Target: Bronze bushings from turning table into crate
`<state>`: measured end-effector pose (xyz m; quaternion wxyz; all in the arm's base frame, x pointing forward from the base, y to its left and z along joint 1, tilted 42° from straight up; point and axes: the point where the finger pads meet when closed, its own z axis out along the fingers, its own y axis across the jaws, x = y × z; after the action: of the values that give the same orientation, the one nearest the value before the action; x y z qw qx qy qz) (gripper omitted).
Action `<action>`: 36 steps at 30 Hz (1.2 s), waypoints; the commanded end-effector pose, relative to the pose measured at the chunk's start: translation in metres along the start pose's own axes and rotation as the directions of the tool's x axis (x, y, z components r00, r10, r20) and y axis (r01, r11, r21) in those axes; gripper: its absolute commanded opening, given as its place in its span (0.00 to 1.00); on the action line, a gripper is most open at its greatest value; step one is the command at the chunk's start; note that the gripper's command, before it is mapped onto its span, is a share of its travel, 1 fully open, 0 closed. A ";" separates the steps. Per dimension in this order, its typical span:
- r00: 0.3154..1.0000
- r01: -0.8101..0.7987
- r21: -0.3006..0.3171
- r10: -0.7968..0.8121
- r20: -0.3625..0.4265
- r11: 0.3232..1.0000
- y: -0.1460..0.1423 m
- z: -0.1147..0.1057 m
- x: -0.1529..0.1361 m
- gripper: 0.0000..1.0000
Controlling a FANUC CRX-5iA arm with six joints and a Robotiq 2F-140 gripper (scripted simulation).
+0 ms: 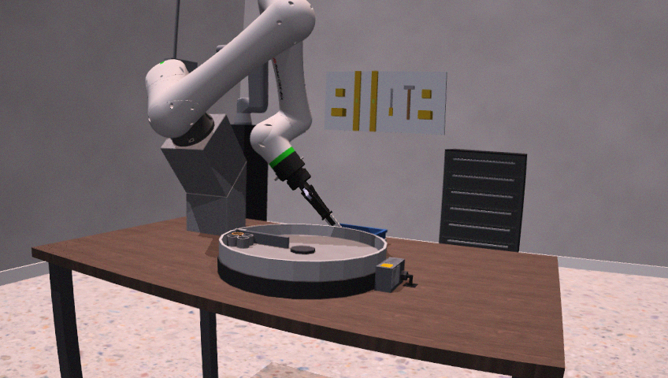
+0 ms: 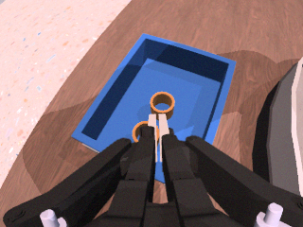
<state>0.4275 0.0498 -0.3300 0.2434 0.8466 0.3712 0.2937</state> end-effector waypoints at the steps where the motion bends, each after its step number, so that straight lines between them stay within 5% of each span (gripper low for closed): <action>1: 1.000 0.000 0.000 0.000 0.000 1.000 0.000 0.001 0.000 0.00; 36: 1.000 0.000 0.000 0.000 0.000 1.000 0.000 0.004 -0.003 0.00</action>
<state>0.4282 0.0467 -0.3335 0.2434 0.8466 0.3712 0.2937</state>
